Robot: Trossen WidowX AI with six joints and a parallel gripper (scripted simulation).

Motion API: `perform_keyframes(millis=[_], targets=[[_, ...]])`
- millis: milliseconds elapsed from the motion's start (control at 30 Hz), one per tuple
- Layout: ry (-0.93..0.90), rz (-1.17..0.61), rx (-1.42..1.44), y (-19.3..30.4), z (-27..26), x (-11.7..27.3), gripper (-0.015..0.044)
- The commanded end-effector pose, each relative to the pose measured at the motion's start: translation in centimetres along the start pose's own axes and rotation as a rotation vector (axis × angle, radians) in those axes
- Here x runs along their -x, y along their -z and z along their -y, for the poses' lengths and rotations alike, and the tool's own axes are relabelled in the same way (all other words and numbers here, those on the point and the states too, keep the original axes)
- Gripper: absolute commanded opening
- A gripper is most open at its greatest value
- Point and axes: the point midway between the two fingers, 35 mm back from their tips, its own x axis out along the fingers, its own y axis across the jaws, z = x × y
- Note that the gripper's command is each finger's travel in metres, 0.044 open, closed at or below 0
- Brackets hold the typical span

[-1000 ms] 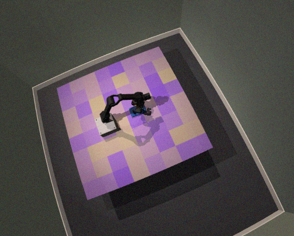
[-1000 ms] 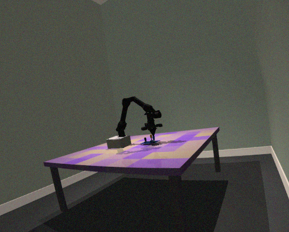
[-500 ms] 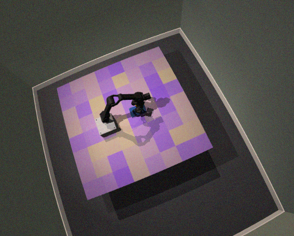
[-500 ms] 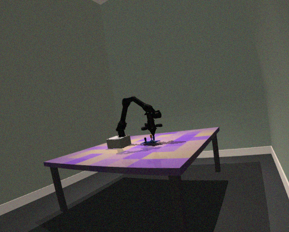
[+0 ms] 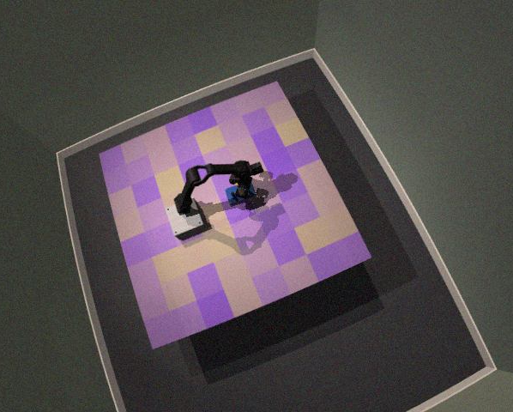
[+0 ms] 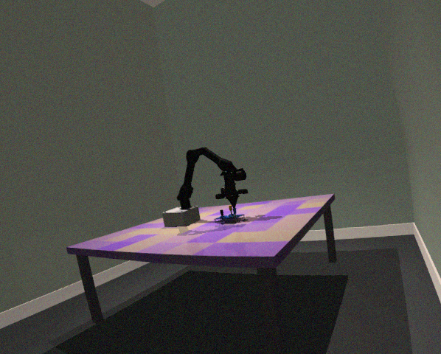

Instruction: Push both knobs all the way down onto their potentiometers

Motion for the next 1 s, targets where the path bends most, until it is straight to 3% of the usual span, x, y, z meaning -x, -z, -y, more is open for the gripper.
perform_keyframes(millis=[0, 967], targets=[[-0.004, -0.004, 0.004, 0.16, -0.01, -0.48, 0.0000], [-0.004, -0.004, 0.004, 0.16, -0.01, -0.86, 0.0000]])
